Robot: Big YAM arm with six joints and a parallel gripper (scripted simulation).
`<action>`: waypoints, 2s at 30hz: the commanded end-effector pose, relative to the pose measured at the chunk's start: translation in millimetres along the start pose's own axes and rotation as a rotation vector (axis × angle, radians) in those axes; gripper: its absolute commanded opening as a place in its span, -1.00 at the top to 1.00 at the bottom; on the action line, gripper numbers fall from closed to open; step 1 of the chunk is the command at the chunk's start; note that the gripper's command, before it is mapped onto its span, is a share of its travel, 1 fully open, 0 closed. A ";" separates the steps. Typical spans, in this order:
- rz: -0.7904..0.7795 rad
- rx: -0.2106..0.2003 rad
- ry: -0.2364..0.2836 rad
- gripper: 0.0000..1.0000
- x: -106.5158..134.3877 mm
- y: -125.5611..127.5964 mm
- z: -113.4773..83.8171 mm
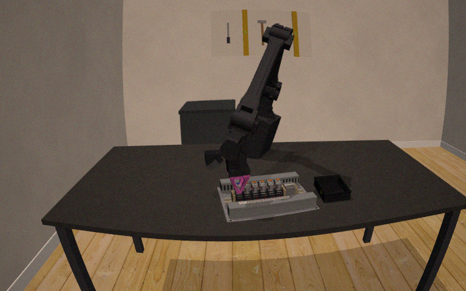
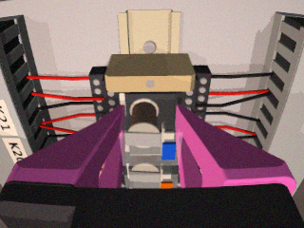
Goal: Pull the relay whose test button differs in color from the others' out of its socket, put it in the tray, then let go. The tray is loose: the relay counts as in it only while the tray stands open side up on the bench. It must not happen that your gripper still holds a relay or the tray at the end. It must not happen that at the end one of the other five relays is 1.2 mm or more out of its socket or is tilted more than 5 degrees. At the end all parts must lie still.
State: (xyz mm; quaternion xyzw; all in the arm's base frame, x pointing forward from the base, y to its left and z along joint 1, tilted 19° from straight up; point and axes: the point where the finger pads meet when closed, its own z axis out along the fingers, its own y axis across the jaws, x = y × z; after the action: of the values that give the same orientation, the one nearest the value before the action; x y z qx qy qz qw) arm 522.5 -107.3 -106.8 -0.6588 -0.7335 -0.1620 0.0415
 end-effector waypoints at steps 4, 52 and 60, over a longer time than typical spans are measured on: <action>-0.024 -0.028 -0.017 1.00 4.3 16.4 -21.3; 0.005 -0.015 -0.011 1.00 -10.5 6.9 -36.1; 0.003 -0.021 -0.013 1.00 -10.6 8.9 -40.0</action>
State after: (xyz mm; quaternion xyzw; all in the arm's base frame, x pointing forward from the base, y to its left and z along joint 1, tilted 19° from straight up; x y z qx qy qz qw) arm 518.8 -110.4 -80.8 -0.6560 -0.7363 -0.1606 0.0423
